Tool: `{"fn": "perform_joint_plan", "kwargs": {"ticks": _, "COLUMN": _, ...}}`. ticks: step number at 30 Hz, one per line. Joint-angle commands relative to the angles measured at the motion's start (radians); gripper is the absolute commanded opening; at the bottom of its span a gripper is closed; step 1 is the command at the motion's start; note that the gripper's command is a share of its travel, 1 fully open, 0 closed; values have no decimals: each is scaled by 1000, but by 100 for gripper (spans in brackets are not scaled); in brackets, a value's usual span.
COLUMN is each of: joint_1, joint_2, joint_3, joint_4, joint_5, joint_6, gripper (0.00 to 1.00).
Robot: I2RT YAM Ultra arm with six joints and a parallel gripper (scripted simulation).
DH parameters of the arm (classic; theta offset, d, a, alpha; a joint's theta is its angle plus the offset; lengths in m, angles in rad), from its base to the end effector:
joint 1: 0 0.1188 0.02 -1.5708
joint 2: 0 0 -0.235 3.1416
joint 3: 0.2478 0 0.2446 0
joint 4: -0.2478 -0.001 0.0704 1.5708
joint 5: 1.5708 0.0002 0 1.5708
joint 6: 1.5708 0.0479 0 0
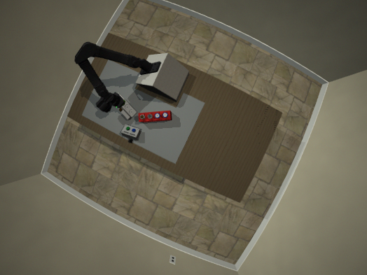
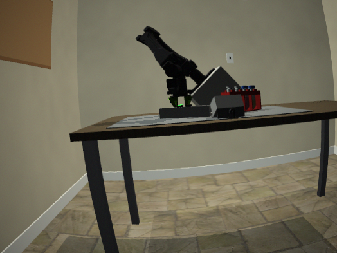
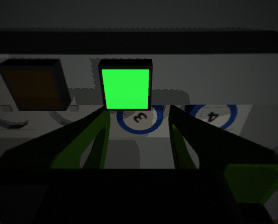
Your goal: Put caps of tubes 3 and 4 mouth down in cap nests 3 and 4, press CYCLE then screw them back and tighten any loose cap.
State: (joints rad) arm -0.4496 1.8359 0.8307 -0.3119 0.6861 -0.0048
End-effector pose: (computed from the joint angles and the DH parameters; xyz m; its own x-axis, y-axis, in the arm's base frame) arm 0.2449 -0.1508 0.0735 -0.8741 0.4177 -0.2480 0.4753 0.6297 -0.6144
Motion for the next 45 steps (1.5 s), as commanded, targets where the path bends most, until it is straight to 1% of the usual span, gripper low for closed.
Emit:
{"fn": "perform_joint_plan", "kwargs": {"ticks": 1, "joint_1": 3, "joint_2": -4, "joint_3": 0, "joint_4": 5, "joint_5": -1, "joint_6": -5, "gripper": 47}}
{"fn": "perform_joint_plan", "kwargs": {"ticks": 10, "joint_1": 1, "joint_2": -4, "joint_3": -2, "joint_4": 8, "joint_5": -1, "joint_6": -6, "gripper": 47}}
{"fn": "perform_joint_plan", "kwargs": {"ticks": 11, "joint_1": 1, "joint_2": -4, "joint_3": -2, "joint_4": 8, "joint_5": -1, "joint_6": -6, "gripper": 0}}
{"fn": "perform_joint_plan", "kwargs": {"ticks": 23, "joint_1": 1, "joint_2": -4, "joint_3": -2, "joint_4": 8, "joint_5": -1, "joint_6": -6, "gripper": 0}}
{"fn": "perform_joint_plan", "kwargs": {"ticks": 24, "joint_1": 12, "joint_2": -17, "joint_3": 2, "joint_4": -17, "joint_5": 2, "joint_6": 7, "gripper": 0}}
{"fn": "perform_joint_plan", "kwargs": {"ticks": 26, "joint_1": 12, "joint_2": -17, "joint_3": 2, "joint_4": -17, "joint_5": 2, "joint_6": 7, "gripper": 0}}
{"fn": "perform_joint_plan", "kwargs": {"ticks": 33, "joint_1": 91, "joint_2": -95, "joint_3": 41, "joint_4": -199, "joint_5": 19, "joint_6": 108, "gripper": 0}}
{"fn": "perform_joint_plan", "kwargs": {"ticks": 41, "joint_1": 184, "joint_2": -159, "joint_3": 111, "joint_4": -413, "joint_5": 32, "joint_6": 230, "gripper": 0}}
{"fn": "perform_joint_plan", "kwargs": {"ticks": 43, "joint_1": 184, "joint_2": -159, "joint_3": 111, "joint_4": -413, "joint_5": 32, "joint_6": 230, "gripper": 0}}
{"fn": "perform_joint_plan", "kwargs": {"ticks": 45, "joint_1": 208, "joint_2": -171, "joint_3": 132, "joint_4": -466, "joint_5": 34, "joint_6": 261, "gripper": 0}}
